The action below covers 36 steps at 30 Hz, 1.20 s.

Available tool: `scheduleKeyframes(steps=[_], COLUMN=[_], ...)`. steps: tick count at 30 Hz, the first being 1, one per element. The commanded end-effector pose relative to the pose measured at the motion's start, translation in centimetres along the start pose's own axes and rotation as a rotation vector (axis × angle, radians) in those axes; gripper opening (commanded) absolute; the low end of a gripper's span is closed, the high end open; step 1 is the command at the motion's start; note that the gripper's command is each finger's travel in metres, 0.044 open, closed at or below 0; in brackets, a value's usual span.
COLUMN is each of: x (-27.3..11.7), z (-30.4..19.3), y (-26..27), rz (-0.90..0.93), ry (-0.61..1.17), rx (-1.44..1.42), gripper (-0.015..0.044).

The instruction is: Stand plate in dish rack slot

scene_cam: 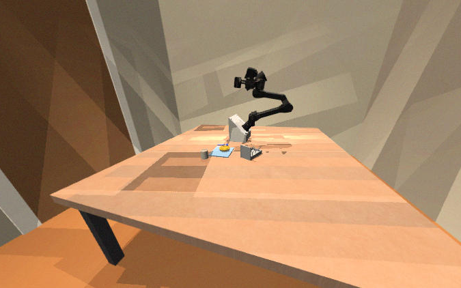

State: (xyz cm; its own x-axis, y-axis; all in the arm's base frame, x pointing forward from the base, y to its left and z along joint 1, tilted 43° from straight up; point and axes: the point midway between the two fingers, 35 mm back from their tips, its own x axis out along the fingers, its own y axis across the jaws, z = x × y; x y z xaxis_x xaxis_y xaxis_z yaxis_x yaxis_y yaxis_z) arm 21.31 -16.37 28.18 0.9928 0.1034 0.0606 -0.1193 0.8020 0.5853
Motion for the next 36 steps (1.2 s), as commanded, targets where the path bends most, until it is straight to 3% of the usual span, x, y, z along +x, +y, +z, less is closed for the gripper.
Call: scheduleKeyframes(steps=[1, 16, 36], x=[0.0, 3.4, 7.2], z=[0.0, 0.2, -4.1], y=[-0.1, -5.9, -12.2], rz=[-0.001, -0.114, -0.267], ry=[0.000, 0.077, 0.328], rx=[0.001, 0.077, 0.112], gripper=[0.0400, 0.0400, 0.0400])
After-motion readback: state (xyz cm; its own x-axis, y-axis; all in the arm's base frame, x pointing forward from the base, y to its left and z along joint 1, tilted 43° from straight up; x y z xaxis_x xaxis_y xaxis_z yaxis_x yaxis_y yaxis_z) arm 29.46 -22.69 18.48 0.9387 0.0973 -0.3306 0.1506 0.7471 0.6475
